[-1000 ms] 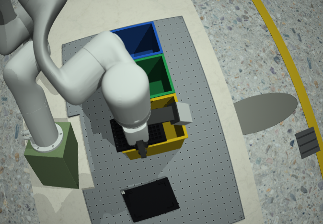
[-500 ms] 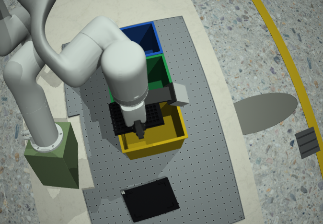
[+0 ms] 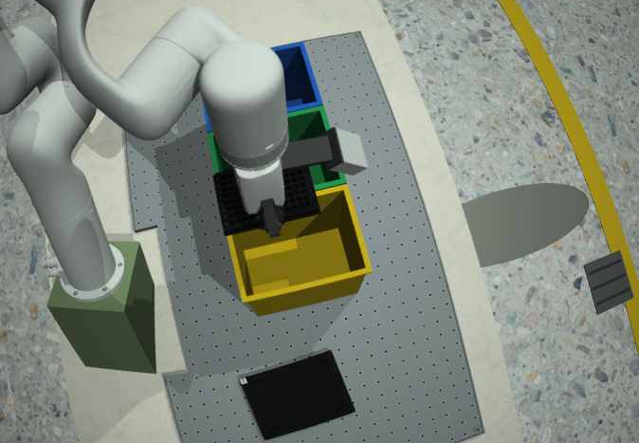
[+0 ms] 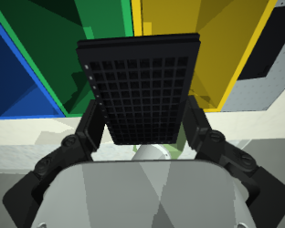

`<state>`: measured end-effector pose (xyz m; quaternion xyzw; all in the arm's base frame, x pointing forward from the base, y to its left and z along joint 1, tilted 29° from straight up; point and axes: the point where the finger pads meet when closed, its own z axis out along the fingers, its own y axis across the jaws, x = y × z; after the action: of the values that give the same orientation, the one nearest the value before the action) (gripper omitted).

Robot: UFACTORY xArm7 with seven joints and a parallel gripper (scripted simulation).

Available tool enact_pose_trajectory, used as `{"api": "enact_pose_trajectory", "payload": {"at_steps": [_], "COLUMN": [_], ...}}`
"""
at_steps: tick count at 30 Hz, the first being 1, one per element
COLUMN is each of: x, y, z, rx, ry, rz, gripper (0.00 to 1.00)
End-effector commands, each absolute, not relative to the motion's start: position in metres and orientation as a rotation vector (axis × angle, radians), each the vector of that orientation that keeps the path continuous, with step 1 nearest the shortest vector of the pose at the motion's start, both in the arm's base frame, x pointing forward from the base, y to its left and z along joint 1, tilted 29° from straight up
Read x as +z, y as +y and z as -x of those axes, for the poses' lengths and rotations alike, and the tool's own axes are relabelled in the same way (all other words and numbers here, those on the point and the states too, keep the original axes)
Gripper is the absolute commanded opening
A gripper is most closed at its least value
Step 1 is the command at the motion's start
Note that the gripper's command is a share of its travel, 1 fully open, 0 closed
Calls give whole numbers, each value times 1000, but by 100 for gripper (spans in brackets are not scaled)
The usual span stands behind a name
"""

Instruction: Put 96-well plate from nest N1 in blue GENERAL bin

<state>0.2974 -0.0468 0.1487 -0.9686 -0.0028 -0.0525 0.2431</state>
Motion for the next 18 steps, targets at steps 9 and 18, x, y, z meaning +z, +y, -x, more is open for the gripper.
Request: {"api": "enact_pose_trajectory", "payload": {"at_steps": [9, 18], "x": [169, 180], "y": [-11, 9], "z": [-302, -304], "rx": [-149, -149], "ry": [-7, -7], "rz": [2648, 2648], "gripper": [0, 0]}}
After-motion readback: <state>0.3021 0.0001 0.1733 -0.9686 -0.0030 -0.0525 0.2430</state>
